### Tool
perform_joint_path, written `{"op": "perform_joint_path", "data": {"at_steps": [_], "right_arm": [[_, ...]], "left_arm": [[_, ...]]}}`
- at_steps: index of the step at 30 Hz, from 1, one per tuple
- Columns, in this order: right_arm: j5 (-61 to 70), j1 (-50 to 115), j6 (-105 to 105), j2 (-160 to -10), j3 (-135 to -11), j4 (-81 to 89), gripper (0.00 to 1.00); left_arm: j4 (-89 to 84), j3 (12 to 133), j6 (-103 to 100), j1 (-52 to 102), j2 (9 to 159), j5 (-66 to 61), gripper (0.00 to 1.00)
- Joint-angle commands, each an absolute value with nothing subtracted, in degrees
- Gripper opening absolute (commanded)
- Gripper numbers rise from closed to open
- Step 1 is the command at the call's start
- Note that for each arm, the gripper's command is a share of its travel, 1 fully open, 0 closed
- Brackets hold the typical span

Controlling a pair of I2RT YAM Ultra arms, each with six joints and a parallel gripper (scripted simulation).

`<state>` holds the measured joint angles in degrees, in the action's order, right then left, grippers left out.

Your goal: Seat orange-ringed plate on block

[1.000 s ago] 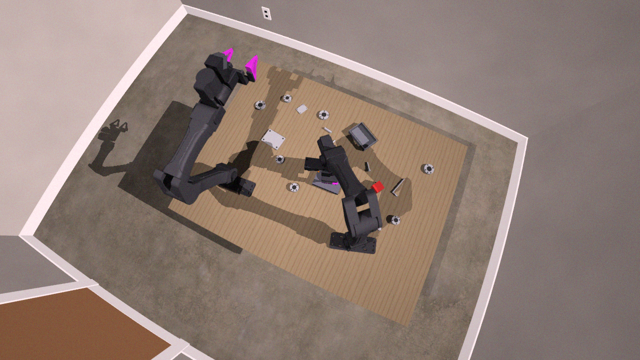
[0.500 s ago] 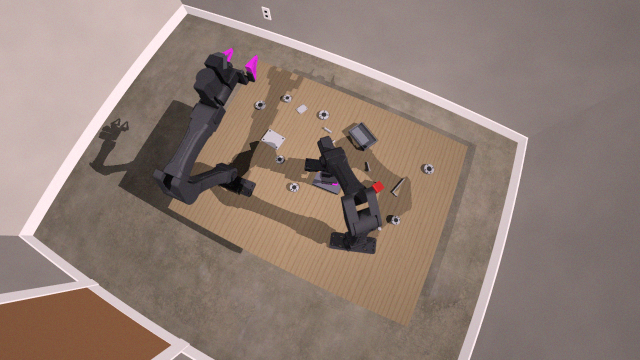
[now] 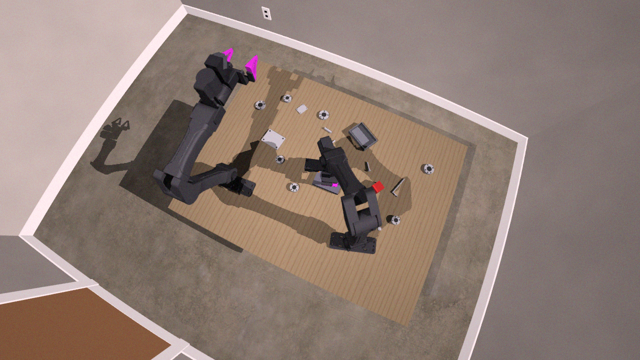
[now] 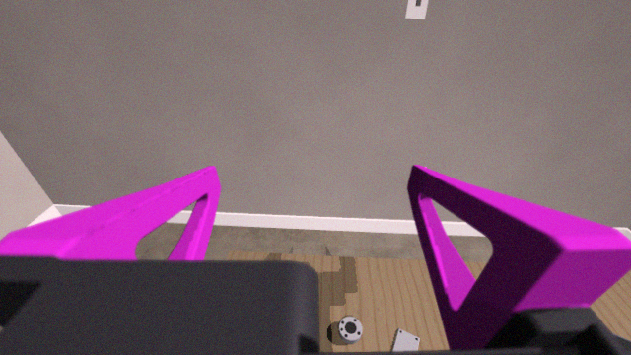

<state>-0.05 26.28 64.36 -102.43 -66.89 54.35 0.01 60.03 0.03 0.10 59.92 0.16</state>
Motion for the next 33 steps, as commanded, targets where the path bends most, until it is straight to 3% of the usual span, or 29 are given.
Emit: {"op": "perform_joint_path", "data": {"at_steps": [1,20,33], "right_arm": [[0.4,26.6,64.2,-100.5,-68.8,55.2,0.78],[0.4,26.7,64.1,-99.6,-69.8,57.2,0.78],[0.3,26.8,64.0,-96.2,-77.8,69.6,0.78]], "left_arm": [[-0.3,62.0,0.3,-0.5,59.8,0.1,1.0],[-0.3,62.0,0.3,-0.5,59.8,0.1,1.0],[-0.3,62.0,0.3,-0.5,59.8,0.1,1.0]]}}
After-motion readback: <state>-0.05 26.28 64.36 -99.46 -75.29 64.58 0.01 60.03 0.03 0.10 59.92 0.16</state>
